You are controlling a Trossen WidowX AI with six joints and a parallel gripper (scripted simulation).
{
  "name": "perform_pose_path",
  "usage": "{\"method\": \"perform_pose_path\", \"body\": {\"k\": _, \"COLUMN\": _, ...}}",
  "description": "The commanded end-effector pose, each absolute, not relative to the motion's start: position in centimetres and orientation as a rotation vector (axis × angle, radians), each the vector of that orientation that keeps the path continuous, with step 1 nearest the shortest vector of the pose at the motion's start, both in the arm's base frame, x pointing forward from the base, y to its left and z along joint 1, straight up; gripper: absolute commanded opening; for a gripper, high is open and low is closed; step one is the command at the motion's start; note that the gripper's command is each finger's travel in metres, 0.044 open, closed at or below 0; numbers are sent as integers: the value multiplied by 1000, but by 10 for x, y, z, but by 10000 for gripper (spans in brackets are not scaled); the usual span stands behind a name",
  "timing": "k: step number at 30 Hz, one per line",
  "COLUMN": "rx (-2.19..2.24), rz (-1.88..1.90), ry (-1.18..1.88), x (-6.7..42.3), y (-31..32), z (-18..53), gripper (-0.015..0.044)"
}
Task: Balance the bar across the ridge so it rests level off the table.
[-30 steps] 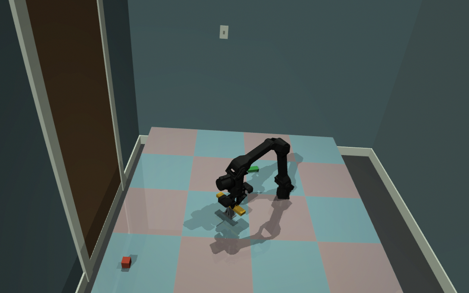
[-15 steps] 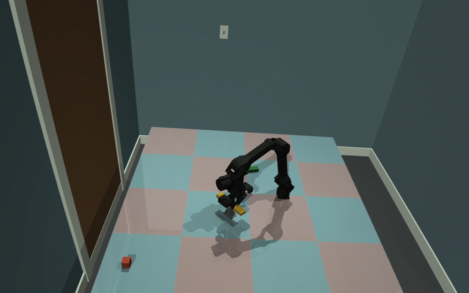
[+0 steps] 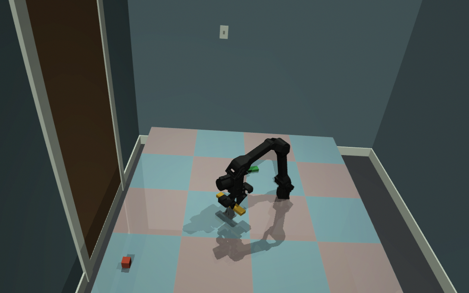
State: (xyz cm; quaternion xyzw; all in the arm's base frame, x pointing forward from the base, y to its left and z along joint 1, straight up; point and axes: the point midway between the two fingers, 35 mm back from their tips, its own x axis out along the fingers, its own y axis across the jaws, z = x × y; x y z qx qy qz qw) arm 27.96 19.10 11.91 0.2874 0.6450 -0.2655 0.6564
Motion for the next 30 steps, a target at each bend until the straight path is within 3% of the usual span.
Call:
{"method": "perform_pose_path", "body": {"k": 1, "rx": 651, "rz": -602, "ry": 1462, "x": 280, "y": 191, "z": 119, "gripper": 172}}
{"method": "perform_pose_path", "body": {"k": 21, "rx": 651, "rz": -602, "ry": 1462, "x": 280, "y": 191, "z": 119, "gripper": 185}}
{"method": "perform_pose_path", "body": {"k": 30, "rx": 651, "rz": -602, "ry": 1462, "x": 280, "y": 191, "z": 119, "gripper": 421}}
